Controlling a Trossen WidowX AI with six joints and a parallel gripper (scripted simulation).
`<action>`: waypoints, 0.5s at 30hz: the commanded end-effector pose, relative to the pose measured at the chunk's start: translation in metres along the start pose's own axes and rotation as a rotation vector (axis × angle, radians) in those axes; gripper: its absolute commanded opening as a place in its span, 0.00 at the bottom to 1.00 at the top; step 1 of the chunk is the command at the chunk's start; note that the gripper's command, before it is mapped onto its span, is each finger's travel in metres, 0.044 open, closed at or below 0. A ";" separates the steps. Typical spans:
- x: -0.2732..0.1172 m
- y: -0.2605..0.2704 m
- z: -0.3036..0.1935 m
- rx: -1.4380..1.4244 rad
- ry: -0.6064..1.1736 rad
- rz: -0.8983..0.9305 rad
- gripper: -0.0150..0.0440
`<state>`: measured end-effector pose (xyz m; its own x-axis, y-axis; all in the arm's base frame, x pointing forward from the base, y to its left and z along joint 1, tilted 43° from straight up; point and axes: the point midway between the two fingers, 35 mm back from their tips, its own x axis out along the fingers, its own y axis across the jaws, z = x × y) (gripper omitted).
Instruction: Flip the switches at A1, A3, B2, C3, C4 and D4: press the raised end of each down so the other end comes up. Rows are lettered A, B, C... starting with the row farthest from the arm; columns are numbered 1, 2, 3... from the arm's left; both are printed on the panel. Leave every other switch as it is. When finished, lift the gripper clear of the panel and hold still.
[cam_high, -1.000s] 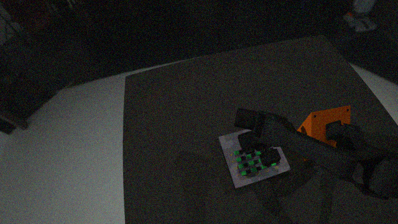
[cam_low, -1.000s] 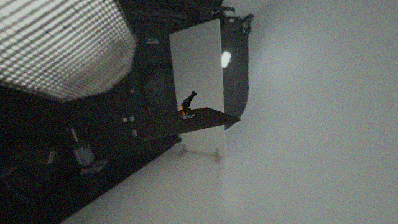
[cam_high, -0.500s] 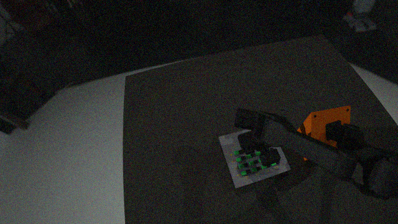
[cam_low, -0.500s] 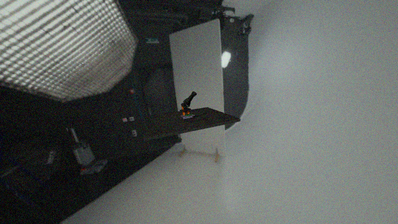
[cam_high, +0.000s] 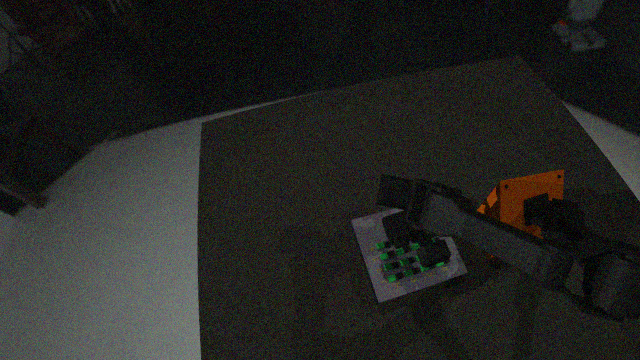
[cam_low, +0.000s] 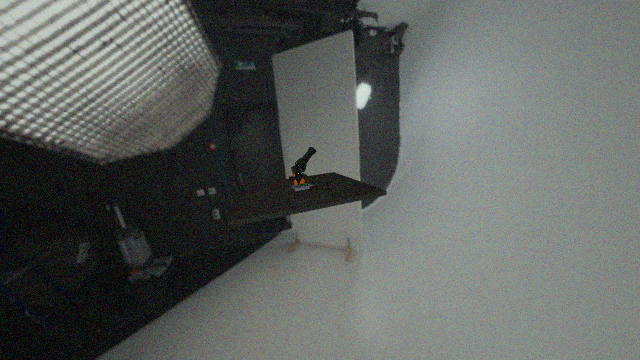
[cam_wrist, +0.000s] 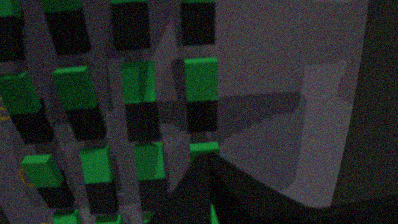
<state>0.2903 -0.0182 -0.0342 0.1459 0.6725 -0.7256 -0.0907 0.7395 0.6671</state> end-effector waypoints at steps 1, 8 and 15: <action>0.001 0.000 0.000 0.003 -0.001 0.003 0.25; 0.002 0.000 0.000 0.003 -0.001 0.003 0.25; 0.003 0.000 0.000 0.003 -0.001 0.003 0.25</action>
<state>0.2909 -0.0168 -0.0355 0.1468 0.6727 -0.7252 -0.0917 0.7392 0.6672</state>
